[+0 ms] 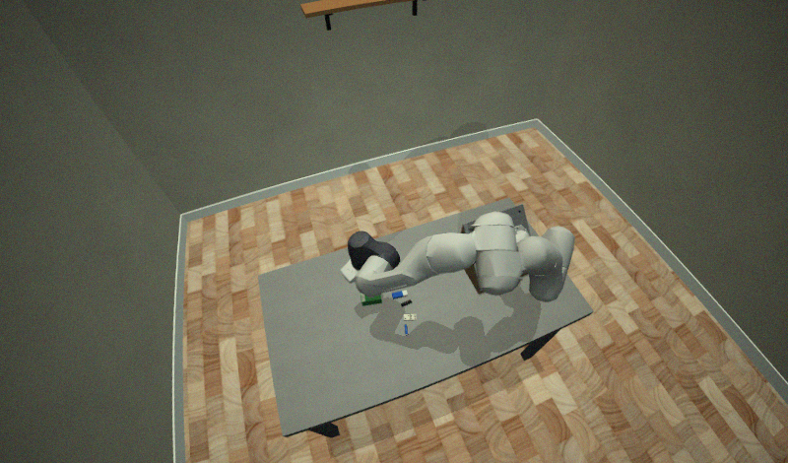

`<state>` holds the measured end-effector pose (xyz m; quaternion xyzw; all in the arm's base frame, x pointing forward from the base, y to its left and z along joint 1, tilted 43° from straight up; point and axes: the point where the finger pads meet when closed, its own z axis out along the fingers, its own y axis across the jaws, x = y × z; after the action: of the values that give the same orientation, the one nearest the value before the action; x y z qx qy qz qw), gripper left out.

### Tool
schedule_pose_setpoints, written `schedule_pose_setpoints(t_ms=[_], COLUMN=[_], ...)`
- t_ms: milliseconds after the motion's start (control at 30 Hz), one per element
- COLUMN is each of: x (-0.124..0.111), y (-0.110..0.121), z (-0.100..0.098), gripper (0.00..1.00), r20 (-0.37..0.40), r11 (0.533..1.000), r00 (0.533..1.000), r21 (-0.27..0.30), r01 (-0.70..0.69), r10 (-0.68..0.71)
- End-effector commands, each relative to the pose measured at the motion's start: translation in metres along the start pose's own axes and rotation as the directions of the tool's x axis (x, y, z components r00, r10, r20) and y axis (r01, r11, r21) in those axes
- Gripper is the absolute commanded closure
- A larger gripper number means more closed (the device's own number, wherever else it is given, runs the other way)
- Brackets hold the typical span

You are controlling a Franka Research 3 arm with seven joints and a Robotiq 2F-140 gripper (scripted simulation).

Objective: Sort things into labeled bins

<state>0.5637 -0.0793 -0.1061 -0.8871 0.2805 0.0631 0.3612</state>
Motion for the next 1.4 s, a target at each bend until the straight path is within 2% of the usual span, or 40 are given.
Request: schedule_pose_setpoints(t_ms=[0,867,1133,1367], x=[0.001,0.001,0.001,0.001], y=[-0.001,-0.001,-0.001,-0.001], z=[0.0,-0.028,-0.059,-0.059], gripper=[0.95,0.95,0.95,0.95], r20=[-0.002,-0.002,-0.002,-0.002], r11=[1.0,1.0,1.0,1.0], r00=[1.0,1.0,1.0,1.0], r21=[0.001,0.001,0.001,0.001], r01=[0.004,0.004,0.004,0.004], r10=[-0.004,-0.004,-0.004,-0.004])
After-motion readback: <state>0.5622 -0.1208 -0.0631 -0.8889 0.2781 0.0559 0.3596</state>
